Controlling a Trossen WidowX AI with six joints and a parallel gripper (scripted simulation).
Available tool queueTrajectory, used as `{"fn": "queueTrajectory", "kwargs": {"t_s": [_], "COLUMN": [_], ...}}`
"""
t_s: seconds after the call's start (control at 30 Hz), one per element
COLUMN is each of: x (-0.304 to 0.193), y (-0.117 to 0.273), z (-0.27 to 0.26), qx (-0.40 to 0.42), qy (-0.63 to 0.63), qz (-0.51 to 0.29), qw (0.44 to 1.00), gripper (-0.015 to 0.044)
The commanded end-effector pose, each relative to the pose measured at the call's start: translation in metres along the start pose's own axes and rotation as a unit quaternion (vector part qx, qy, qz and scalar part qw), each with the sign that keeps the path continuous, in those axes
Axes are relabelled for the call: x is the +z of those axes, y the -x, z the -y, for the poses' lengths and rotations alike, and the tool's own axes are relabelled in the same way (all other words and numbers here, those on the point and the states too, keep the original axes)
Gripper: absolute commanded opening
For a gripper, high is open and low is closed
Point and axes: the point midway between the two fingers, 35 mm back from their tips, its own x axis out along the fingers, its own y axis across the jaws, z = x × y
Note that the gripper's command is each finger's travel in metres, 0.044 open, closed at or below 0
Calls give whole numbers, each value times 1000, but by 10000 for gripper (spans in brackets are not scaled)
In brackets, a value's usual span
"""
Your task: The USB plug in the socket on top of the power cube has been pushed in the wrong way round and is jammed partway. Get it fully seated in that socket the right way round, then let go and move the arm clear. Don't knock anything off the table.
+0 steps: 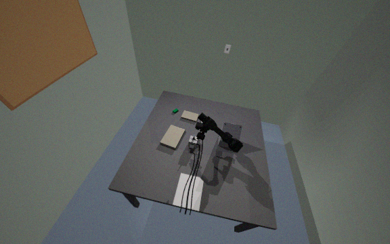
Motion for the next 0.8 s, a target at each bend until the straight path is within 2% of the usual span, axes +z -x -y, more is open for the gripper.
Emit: {"fn": "queueTrajectory", "kwargs": {"t_s": [0.0,0.3,0.77], "x": [21,27,30], "y": [-49,-78,-79], "z": [24,38,37], "qx": [-73,-141,-142], "qy": [-430,-650,-651], "qz": [-93,-107,-107], "qw": [895,739,738], "gripper": [440,440,440]}}
